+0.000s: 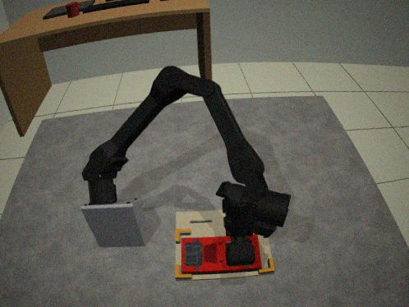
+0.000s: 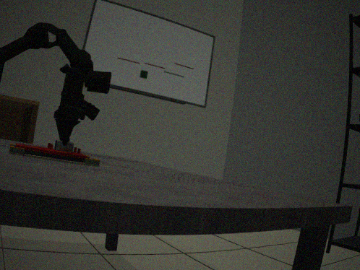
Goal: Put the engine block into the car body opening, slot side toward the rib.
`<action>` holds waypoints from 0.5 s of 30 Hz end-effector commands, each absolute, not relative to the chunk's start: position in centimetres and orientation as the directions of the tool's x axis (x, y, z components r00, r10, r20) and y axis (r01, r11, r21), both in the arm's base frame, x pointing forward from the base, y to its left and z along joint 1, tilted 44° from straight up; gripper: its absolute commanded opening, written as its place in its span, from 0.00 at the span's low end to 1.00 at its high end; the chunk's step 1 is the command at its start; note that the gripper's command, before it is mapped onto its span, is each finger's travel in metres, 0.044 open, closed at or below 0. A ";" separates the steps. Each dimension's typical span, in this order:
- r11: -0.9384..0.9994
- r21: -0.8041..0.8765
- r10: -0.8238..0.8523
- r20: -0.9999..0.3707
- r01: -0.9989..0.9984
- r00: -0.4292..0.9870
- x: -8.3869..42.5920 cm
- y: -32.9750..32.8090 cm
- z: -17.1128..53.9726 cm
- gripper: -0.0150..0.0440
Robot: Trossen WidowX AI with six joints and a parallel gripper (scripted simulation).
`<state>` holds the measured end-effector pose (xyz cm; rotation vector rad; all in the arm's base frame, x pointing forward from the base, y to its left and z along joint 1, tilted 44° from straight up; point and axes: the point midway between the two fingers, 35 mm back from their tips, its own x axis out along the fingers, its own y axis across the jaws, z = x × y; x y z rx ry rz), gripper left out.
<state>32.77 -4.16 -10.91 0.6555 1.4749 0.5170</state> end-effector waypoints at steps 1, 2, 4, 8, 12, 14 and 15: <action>0.725 0.685 0.684 -0.728 0.079 0.043 32.7 -4.0 -11.0 0.52; 0.725 0.685 0.684 -0.728 0.079 0.043 32.7 -4.0 -11.0 0.52; 0.725 0.685 0.684 -0.728 0.079 0.043 32.7 -4.0 -11.1 0.52; 0.724 0.685 0.684 -0.728 0.079 0.043 32.7 -3.9 -11.1 0.52; 0.727 0.682 0.681 -0.731 0.075 0.044 32.8 -4.1 -11.0 0.70; 0.727 0.682 0.681 -0.731 0.075 0.044 32.8 -4.1 -11.0 0.79; 0.727 0.682 0.681 -0.731 0.075 0.044 32.8 -4.1 -11.0 0.84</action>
